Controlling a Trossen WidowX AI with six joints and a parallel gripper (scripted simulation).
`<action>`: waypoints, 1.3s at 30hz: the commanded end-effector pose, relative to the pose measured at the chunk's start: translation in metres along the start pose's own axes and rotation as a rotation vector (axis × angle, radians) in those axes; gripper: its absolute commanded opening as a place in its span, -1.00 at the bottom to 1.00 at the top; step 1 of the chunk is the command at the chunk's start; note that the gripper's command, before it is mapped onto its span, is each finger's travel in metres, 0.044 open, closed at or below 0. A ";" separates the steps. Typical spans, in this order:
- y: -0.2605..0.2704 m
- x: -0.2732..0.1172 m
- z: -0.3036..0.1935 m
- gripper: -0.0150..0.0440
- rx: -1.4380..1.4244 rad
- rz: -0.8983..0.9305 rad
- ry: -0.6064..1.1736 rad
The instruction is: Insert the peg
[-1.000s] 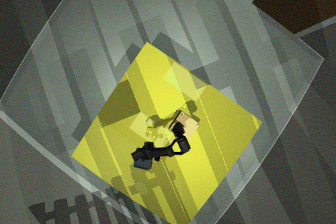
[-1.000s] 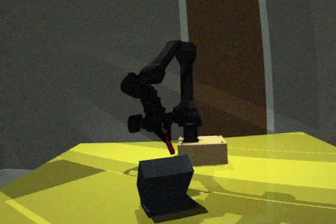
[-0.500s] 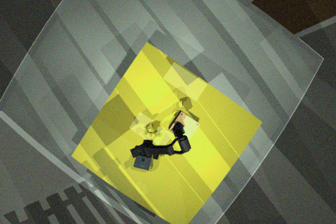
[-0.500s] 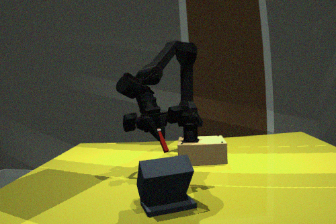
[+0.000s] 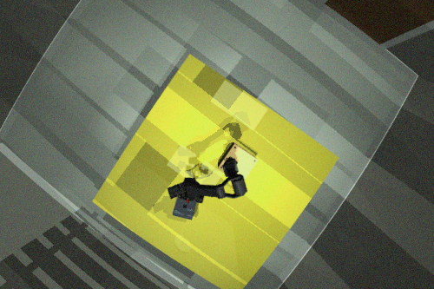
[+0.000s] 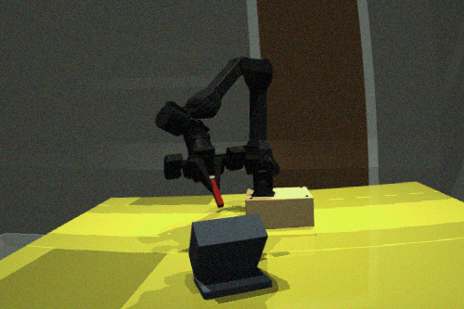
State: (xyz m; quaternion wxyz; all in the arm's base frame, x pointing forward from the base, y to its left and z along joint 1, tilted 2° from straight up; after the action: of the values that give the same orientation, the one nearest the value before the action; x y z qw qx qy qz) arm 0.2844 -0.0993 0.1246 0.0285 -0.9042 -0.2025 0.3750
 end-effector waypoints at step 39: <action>0.013 0.039 0.001 -0.49 -0.015 0.031 0.067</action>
State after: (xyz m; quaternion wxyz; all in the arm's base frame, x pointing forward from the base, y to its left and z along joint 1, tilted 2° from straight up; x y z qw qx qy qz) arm 0.3120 -0.0967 0.0987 0.0190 -0.9199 -0.1923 0.3411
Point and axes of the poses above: the point midway between the two fingers, 35 mm back from their tips, its own x axis out along the fingers, its own y axis across the jaws, z = x × y, the point moved 4 cm from there along -x, back along the fingers, and after that the axes turned 12 degrees about x, right-handed, at the moved point
